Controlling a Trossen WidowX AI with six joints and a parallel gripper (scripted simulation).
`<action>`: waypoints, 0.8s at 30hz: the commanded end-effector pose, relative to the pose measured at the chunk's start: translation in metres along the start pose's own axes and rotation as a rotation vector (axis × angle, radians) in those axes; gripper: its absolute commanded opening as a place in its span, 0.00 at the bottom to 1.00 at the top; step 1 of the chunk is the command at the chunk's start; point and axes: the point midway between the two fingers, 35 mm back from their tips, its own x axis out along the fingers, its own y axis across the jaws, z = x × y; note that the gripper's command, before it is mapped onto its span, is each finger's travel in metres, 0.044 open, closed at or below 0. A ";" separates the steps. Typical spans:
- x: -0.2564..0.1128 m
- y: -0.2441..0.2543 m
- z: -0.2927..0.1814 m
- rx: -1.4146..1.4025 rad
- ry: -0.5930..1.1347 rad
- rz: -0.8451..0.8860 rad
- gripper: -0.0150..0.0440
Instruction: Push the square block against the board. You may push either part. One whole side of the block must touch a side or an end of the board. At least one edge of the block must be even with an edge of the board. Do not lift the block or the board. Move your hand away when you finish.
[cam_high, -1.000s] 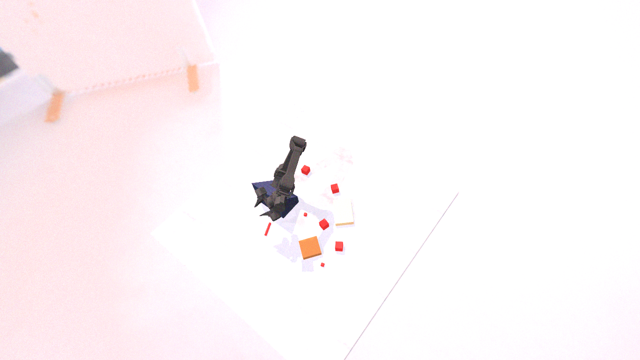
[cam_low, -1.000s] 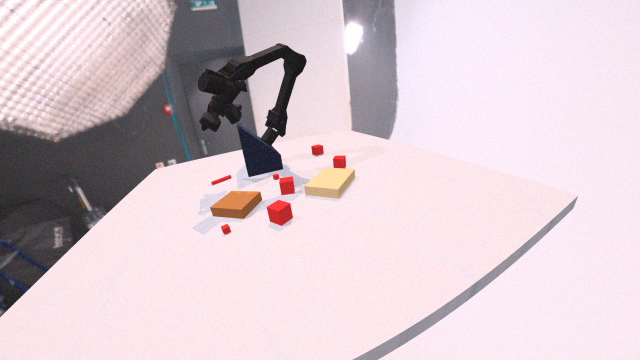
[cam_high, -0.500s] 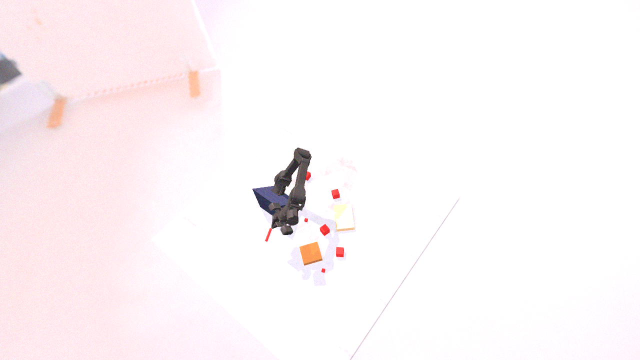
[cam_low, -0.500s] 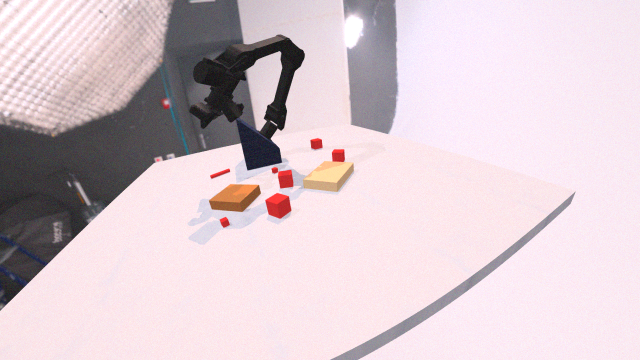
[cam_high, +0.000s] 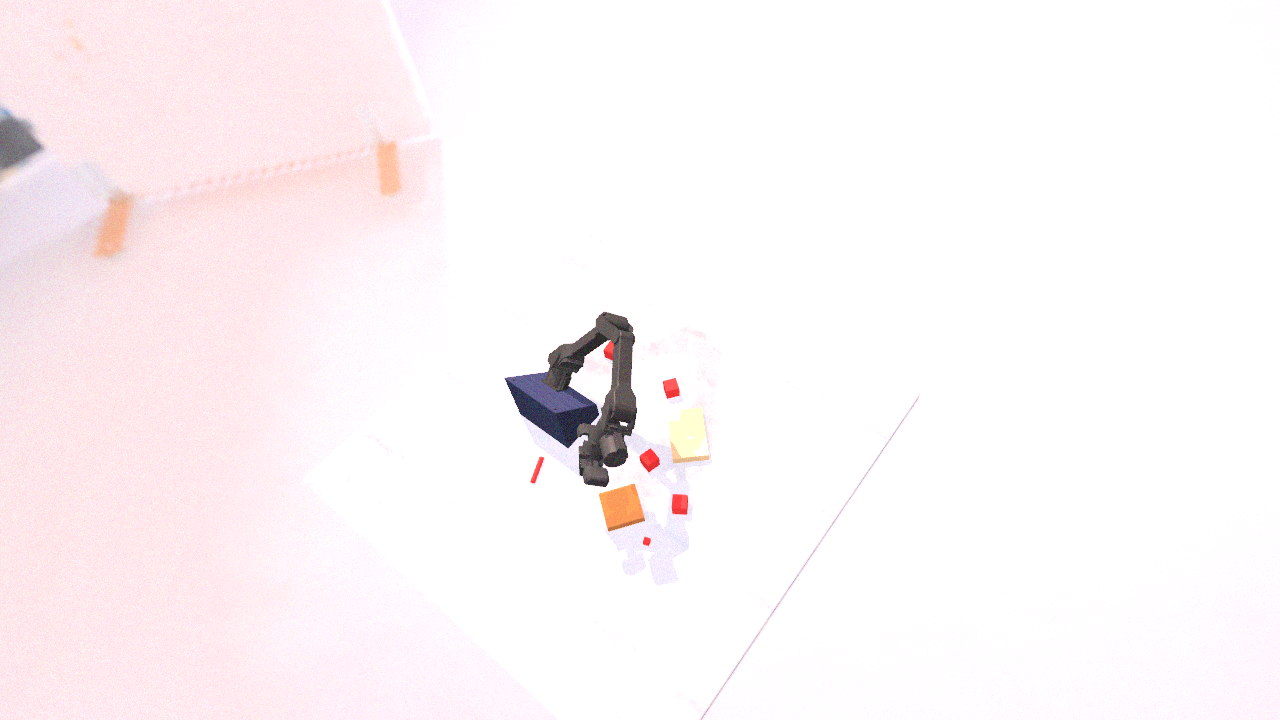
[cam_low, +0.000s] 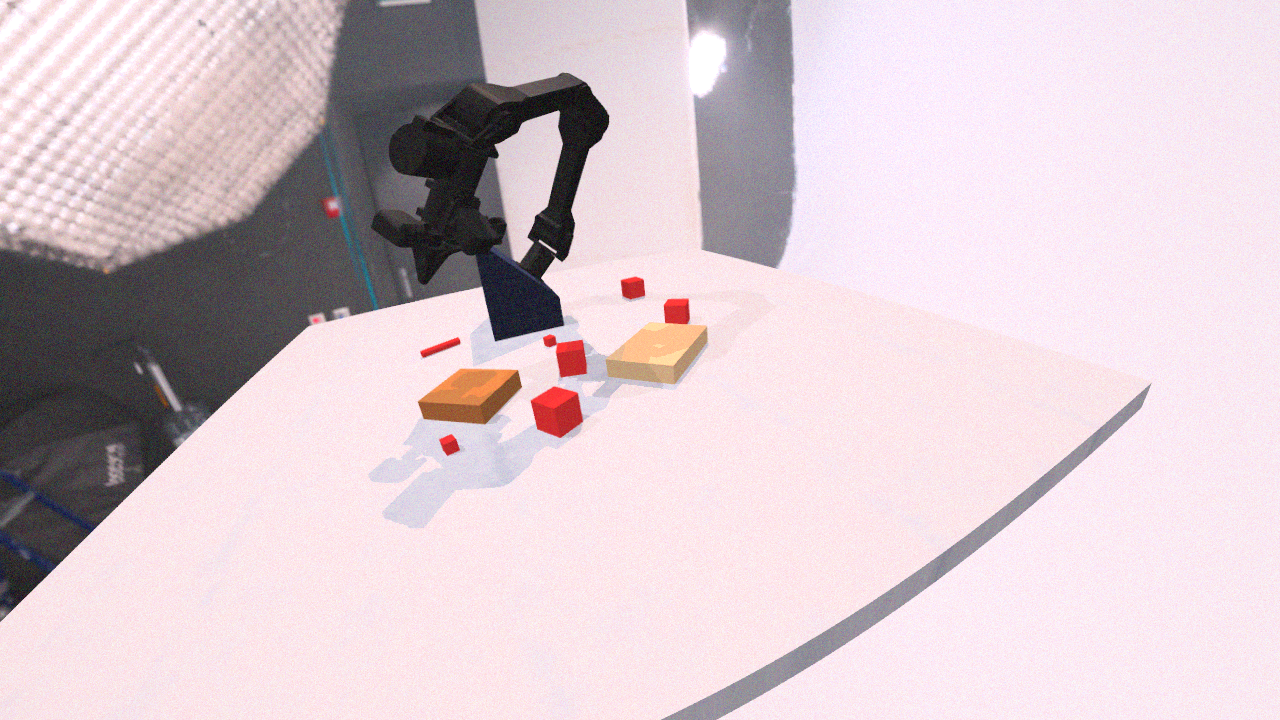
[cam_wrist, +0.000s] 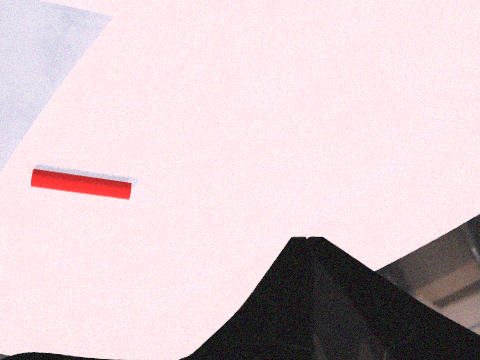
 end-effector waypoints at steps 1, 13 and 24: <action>-0.003 -0.010 0.030 0.123 -0.073 0.014 0.25; -0.009 -0.024 0.110 0.455 -0.236 0.123 0.25; -0.013 -0.023 0.182 0.731 -0.328 0.292 0.25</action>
